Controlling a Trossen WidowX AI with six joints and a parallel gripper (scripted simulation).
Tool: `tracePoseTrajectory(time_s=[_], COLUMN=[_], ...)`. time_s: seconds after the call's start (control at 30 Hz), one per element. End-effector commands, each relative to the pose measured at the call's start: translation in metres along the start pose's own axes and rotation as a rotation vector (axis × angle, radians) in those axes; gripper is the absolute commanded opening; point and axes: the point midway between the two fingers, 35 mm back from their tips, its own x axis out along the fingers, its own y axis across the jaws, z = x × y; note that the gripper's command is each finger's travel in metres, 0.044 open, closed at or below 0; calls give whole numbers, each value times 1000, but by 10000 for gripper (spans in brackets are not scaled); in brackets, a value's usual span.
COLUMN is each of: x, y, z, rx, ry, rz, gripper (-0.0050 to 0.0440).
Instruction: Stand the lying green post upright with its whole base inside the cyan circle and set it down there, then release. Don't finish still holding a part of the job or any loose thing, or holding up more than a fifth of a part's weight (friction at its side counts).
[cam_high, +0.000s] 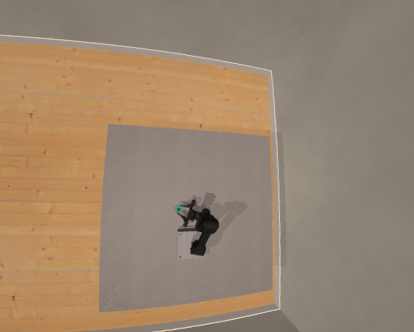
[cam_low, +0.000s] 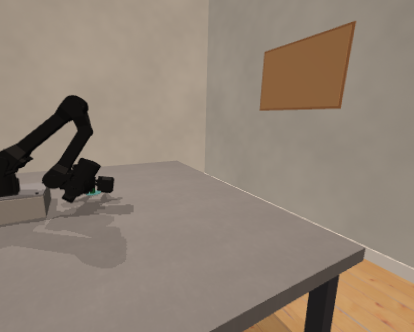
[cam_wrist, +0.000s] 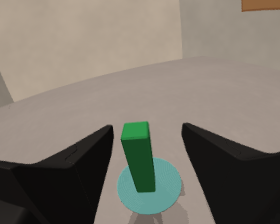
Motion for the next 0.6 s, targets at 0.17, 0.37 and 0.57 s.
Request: tracePoseTrajectory(time_s=[0.17,0.37,0.57], x=[0,-1,-13], y=[0,-1,6], z=[0,6,55], rx=[-7,-13,-72], ry=[1,-3,-36], rz=[-2,-5,-26], gripper=[400,400,400])
